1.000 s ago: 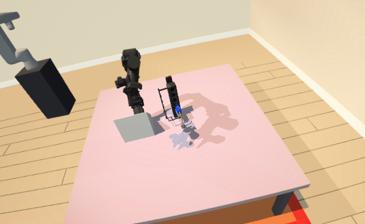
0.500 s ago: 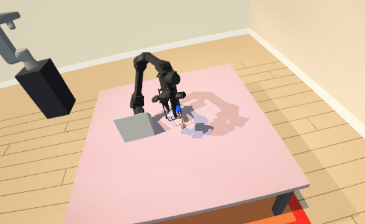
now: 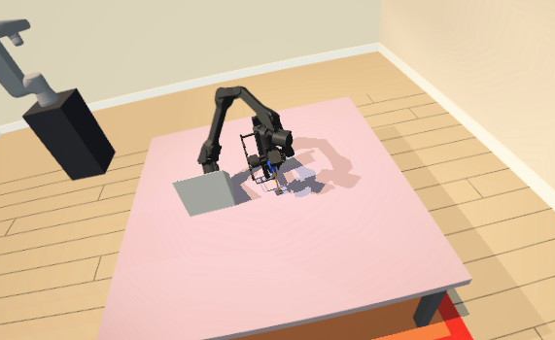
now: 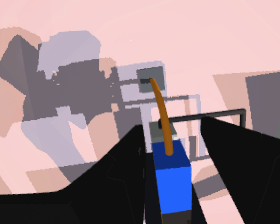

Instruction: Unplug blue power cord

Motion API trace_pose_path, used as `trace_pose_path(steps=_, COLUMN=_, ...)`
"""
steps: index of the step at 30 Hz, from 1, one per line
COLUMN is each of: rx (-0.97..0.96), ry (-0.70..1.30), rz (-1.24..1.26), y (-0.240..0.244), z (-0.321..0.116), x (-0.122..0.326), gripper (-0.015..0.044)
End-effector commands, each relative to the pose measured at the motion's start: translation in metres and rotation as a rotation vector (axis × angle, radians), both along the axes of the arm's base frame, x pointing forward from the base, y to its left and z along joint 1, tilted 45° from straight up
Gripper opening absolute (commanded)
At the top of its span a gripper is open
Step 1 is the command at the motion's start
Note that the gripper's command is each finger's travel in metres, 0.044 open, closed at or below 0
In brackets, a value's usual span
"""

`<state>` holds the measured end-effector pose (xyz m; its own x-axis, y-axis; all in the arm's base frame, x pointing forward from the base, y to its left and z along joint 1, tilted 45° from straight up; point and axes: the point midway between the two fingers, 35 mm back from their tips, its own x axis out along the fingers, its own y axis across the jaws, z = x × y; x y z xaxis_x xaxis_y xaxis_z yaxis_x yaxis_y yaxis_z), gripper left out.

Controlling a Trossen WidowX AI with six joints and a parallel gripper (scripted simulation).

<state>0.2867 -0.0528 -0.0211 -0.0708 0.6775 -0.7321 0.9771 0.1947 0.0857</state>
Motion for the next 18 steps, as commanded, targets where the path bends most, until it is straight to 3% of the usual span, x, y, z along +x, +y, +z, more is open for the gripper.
trace_pose_path(steps=1, rx=0.022, ry=-0.013, rz=0.009, y=0.006, z=0.0, x=-0.001, gripper=0.016)
trace_pose_path(steps=18, rx=0.023, ry=-0.012, rz=0.009, y=0.019, z=0.014, x=-0.005, gripper=0.016)
